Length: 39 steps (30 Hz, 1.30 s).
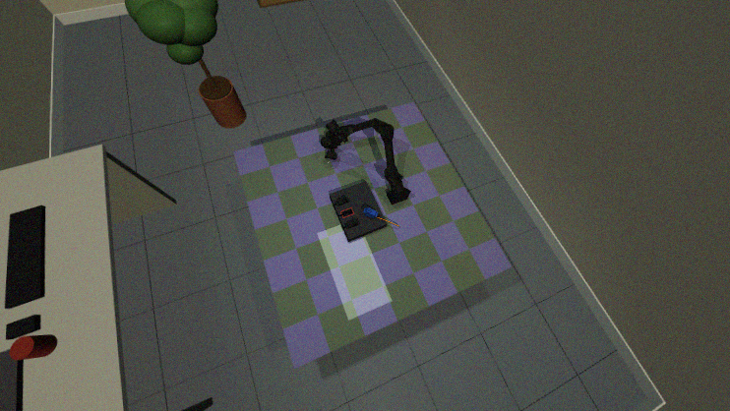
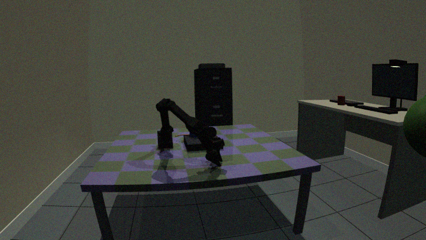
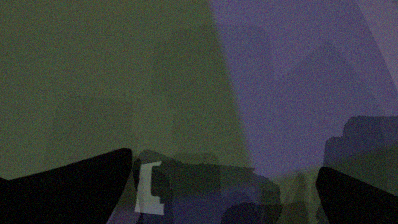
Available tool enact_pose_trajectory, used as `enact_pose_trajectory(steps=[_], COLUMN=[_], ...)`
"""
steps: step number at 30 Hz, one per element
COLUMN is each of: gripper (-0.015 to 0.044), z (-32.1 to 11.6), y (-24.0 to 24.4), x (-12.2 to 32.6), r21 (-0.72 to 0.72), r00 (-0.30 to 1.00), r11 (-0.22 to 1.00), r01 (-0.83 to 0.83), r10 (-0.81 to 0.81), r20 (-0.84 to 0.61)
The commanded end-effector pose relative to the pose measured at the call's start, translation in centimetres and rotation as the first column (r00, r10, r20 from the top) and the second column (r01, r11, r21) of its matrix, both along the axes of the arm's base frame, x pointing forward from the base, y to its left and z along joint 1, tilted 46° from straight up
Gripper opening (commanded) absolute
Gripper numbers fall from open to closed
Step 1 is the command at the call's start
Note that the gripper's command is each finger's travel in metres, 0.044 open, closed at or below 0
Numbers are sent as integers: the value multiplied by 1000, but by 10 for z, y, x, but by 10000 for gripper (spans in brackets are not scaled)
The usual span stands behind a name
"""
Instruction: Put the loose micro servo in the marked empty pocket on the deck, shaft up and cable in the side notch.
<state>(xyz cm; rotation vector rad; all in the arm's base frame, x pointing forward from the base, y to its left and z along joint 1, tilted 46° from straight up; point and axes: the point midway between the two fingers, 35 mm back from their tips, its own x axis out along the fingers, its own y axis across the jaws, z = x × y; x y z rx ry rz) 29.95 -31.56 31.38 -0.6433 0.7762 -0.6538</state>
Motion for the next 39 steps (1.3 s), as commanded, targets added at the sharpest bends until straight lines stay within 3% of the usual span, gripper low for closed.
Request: enact_pose_trajectory(steps=[1,11,23,39], gripper=[440,440,440,440], z=[-26,-82,-143,-211], y=[21,84,169,283], x=[21,64,88,79], r21=[38,130,241,378], r00=[994,920,732,313], r11=[997,962,881,716], r01=[-70,-241,-407,-587], r10=[73,269,473,632], r20=[-86,-286,-491,-709])
